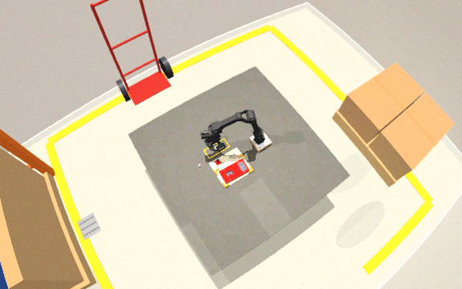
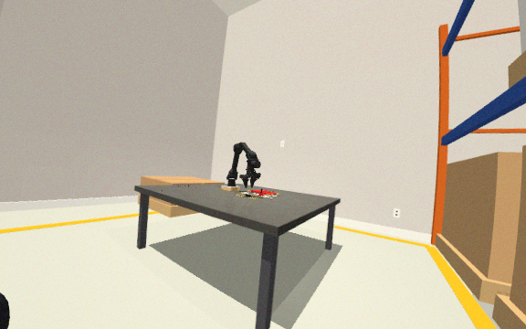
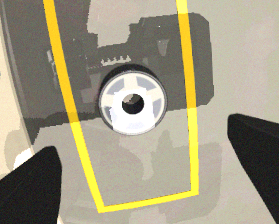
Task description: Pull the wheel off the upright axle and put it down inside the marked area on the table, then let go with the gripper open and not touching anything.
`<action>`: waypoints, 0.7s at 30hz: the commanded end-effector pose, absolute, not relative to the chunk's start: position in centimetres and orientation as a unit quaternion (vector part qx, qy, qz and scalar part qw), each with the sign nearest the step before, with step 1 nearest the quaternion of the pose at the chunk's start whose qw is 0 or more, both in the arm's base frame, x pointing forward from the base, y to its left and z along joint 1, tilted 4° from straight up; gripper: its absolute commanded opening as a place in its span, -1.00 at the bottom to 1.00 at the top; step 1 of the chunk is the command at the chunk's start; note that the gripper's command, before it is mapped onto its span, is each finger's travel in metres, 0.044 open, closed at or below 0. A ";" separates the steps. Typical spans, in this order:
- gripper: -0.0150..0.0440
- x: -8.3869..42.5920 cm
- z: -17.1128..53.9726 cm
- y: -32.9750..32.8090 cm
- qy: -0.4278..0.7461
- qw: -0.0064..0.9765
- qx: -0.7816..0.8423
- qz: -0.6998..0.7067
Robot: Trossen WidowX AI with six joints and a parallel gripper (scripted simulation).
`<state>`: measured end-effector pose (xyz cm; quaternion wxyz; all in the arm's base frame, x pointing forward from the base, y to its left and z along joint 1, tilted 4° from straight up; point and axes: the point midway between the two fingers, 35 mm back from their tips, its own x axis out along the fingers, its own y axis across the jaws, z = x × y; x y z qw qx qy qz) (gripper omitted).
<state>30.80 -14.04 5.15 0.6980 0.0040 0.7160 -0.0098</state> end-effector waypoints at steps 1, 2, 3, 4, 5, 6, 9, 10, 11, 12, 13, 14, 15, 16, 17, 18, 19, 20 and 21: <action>0.97 29.6 6.0 -13.3 0.715 0.699 0.006 -0.004; 1.00 29.1 6.4 -13.0 0.715 0.700 0.006 -0.001; 1.00 28.4 6.9 -12.7 0.714 0.700 0.007 0.000; 1.00 27.8 7.4 -12.3 0.714 0.700 0.007 0.002; 1.00 27.1 7.9 -12.0 0.715 0.699 0.007 0.001; 1.00 26.4 8.3 -11.7 0.716 0.699 0.007 0.001; 1.00 24.5 9.5 -10.9 0.719 0.695 0.007 -0.002; 1.00 23.8 9.8 -10.6 0.720 0.694 0.006 -0.004; 1.00 23.3 10.1 -10.4 0.722 0.692 0.006 -0.006; 1.00 23.0 10.2 -10.3 0.722 0.691 0.005 -0.007; 1.00 22.9 10.3 -10.3 0.723 0.691 0.005 -0.007; 1.00 22.9 10.3 -10.3 0.723 0.691 0.005 -0.007; 1.00 22.9 10.3 -10.3 0.723 0.691 0.005 -0.007; 1.00 22.9 10.3 -10.3 0.723 0.691 0.005 -0.007; 1.00 22.9 10.3 -10.3 0.723 0.691 0.005 -0.007; 1.00 22.9 10.3 -10.3 0.723 0.691 0.005 -0.007; 1.00 22.9 10.3 -10.3 0.723 0.691 0.005 -0.007; 1.00 22.9 10.3 -10.3 0.723 0.691 0.005 -0.007; 1.00 22.9 10.3 -10.3 0.723 0.691 0.005 -0.007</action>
